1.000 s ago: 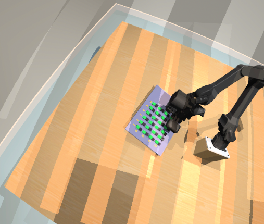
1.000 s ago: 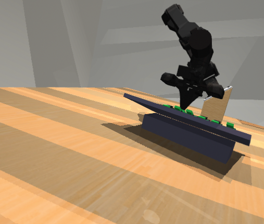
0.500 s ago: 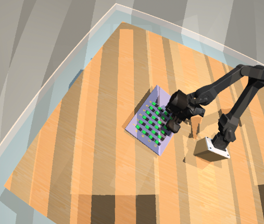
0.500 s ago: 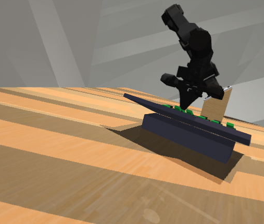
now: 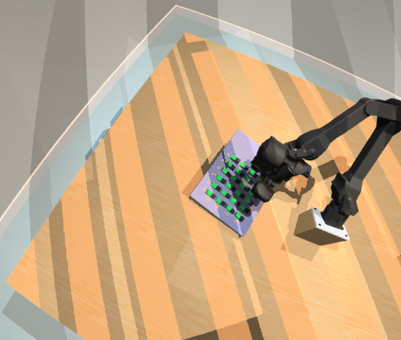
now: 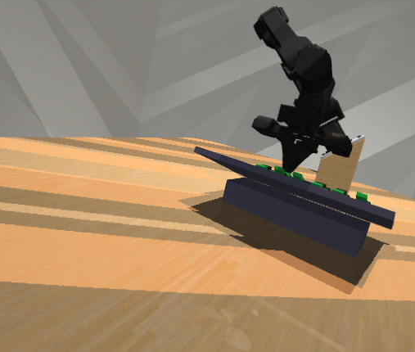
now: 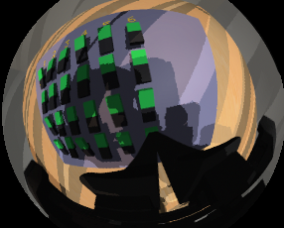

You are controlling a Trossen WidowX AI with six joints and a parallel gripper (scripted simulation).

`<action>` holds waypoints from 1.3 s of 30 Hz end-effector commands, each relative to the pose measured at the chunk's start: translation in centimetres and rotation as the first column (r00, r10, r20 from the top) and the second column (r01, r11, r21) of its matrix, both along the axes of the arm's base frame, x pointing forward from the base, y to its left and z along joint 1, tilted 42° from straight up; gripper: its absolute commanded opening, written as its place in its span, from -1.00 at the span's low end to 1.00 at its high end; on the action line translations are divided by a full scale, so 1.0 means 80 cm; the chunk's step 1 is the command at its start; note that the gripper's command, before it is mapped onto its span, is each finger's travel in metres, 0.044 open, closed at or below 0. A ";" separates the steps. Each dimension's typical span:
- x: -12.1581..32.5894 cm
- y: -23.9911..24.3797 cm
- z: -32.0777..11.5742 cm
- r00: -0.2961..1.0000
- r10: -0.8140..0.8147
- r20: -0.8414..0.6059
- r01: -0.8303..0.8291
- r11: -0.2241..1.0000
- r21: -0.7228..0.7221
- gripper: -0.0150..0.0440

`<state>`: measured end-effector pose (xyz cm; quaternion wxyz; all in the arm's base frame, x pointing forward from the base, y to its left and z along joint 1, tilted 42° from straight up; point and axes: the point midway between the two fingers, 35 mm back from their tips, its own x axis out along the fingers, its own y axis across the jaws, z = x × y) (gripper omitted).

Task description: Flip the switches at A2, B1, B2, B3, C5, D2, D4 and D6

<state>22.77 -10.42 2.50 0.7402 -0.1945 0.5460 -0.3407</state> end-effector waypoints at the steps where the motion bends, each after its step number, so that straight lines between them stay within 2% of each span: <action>1: 0.000 0.000 -0.002 1.000 0.003 -0.003 -0.003 1.000 0.005 -0.49; 34: 0.001 -0.004 -0.005 1.000 0.003 -0.003 -0.003 1.000 0.005 -0.49; 39: -0.008 0.039 0.031 1.000 0.014 0.008 -0.014 1.000 0.005 -0.49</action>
